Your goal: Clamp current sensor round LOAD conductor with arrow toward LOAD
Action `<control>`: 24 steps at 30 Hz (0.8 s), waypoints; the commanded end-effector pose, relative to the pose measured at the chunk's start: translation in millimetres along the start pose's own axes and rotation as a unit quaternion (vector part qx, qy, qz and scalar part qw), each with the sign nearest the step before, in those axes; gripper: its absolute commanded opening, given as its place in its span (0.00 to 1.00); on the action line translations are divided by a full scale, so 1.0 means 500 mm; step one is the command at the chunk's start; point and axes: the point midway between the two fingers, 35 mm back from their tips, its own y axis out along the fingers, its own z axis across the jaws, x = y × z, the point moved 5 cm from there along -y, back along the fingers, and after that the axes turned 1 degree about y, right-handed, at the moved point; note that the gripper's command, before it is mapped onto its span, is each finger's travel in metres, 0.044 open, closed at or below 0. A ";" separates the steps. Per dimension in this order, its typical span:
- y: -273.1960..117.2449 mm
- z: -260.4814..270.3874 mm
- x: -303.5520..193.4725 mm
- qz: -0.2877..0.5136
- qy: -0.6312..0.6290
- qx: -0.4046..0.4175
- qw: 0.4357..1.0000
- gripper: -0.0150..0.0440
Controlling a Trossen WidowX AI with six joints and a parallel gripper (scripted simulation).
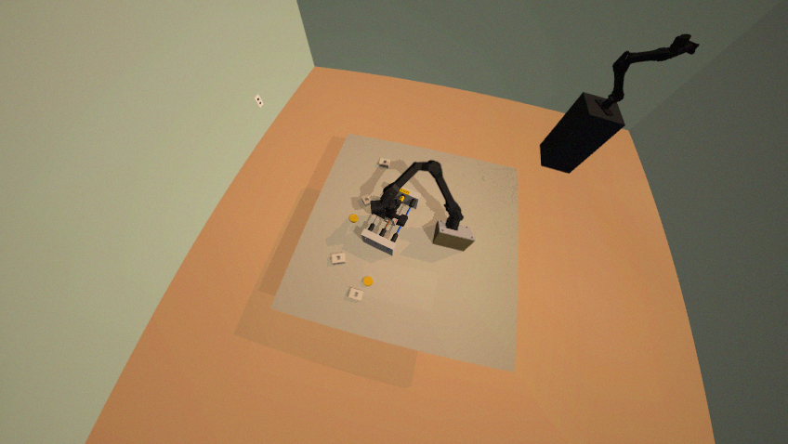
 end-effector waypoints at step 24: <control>-0.010 0.000 0.000 -0.001 -0.001 0.001 1.000 0.25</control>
